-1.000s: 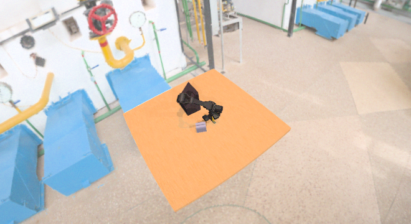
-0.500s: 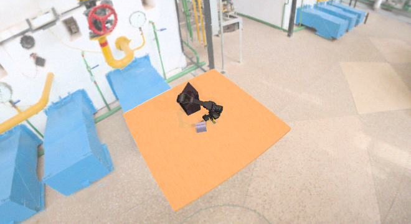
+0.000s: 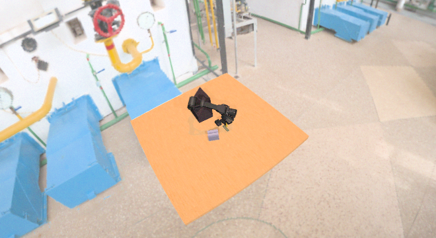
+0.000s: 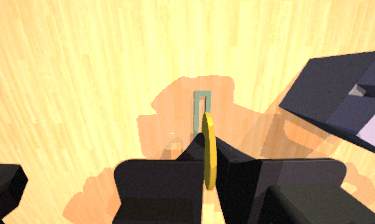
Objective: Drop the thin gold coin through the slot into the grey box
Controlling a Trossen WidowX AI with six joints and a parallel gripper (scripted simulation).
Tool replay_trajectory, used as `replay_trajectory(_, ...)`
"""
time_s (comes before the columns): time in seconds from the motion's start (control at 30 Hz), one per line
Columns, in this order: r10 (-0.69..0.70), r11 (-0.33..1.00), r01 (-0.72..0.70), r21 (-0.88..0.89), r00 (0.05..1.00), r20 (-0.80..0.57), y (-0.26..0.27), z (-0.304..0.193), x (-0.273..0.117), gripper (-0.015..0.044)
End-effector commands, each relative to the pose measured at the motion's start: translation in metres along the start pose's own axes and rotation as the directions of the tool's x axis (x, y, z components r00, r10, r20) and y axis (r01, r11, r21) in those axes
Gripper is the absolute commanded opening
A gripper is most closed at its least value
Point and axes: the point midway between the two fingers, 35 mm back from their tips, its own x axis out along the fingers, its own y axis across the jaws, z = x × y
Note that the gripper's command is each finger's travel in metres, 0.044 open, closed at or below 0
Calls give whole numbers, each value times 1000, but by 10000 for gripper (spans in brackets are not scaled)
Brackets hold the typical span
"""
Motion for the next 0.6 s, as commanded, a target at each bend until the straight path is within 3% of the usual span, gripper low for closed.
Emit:
replay_trajectory(0.0, 8, 1000, -8, 9, 1000, 6, 0, 3, -12, 0)
replay_trajectory(0.57, 7, 1000, -7, 9, 1000, 5, -1, 0, -56, 0)
